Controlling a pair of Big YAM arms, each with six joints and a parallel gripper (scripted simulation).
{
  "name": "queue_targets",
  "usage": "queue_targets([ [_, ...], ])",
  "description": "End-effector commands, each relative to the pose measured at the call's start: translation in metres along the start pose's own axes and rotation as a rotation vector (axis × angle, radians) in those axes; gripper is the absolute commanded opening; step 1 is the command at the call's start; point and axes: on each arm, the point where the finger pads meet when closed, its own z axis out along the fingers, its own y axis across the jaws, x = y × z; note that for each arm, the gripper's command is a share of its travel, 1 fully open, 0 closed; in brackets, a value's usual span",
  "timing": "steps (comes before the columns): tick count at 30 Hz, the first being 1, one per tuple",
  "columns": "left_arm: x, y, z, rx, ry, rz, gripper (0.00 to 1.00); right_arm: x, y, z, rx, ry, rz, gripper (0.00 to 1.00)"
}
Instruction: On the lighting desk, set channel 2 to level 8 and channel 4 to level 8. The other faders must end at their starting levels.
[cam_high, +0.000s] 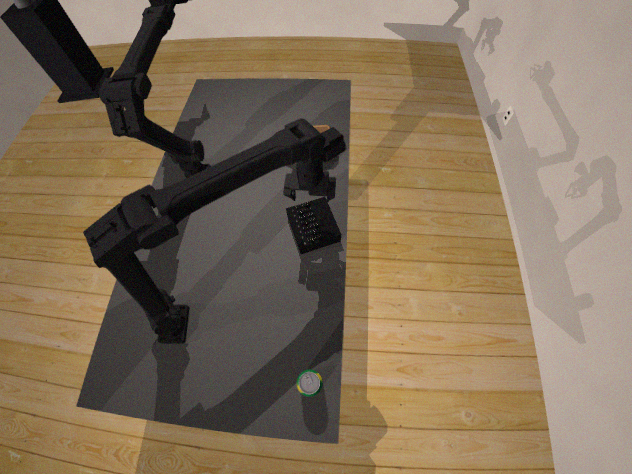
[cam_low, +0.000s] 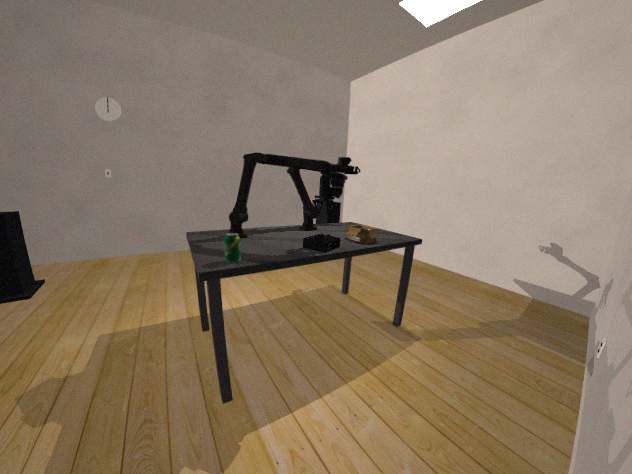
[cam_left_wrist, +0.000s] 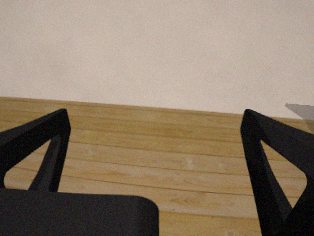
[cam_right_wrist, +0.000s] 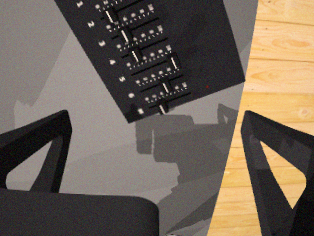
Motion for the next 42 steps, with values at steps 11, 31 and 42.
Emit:
queue_targets([
  [11, -0.020, 0.001, 0.000, 0.000, -0.028, 0.012, 1.00, 0.006, 0.033, -0.002, 0.113, -0.104, 0.534, 1.00],
  [31, -0.020, 0.001, 0.000, 0.000, -0.028, 0.012, 1.00, 0.025, 0.066, 0.016, 0.159, -0.265, 1.150, 1.00],
  [42, -0.020, 0.001, 0.000, 0.000, -0.028, 0.012, 1.00, 0.027, 0.059, 0.012, 0.162, -0.276, 1.162, 1.00],
])
